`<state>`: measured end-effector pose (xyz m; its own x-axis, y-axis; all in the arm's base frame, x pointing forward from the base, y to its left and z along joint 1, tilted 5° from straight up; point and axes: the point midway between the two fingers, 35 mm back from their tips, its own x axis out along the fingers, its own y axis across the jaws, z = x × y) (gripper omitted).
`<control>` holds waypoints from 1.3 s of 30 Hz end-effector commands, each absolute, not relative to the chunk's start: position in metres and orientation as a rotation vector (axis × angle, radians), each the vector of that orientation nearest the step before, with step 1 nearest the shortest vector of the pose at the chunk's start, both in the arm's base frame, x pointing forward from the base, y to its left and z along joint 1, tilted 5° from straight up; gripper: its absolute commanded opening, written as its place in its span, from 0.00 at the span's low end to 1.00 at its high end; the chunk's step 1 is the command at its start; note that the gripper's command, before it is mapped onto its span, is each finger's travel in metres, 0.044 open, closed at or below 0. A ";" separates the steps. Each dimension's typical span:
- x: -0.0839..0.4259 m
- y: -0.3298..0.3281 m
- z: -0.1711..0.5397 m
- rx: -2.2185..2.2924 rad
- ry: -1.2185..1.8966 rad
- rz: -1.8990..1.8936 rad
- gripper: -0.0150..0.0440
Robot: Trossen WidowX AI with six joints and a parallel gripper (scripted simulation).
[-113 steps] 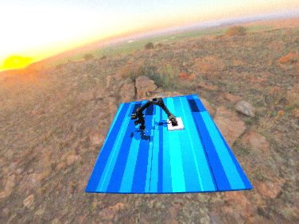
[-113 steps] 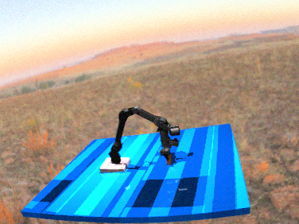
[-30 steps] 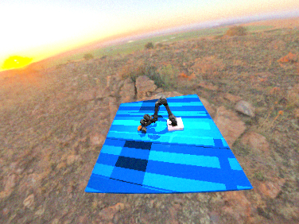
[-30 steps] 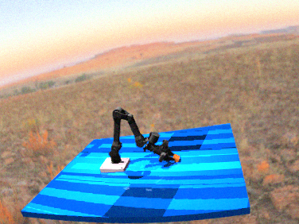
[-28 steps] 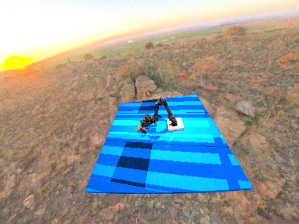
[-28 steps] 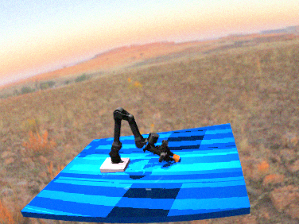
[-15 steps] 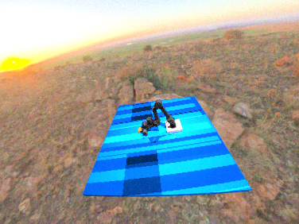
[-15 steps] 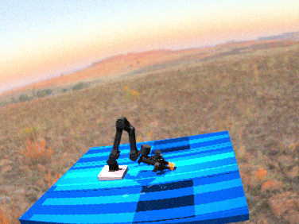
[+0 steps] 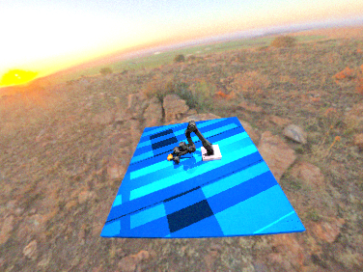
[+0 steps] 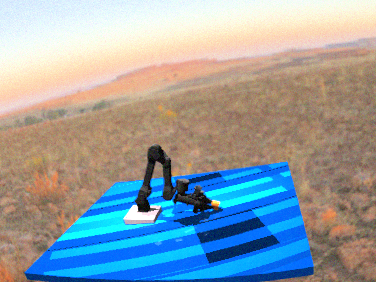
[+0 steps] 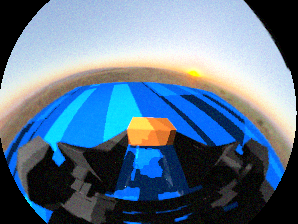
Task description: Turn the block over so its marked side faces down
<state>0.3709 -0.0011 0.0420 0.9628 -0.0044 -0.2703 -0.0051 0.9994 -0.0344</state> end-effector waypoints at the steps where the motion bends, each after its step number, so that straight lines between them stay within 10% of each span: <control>1: 0.371 0.000 0.043 -0.039 0.269 0.006 0.25; 4: 0.371 0.000 0.043 -0.039 0.269 0.006 0.25; 21: 0.371 0.000 0.043 -0.039 0.269 0.006 1.00; 39: 0.371 0.000 0.043 -0.039 0.269 0.006 1.00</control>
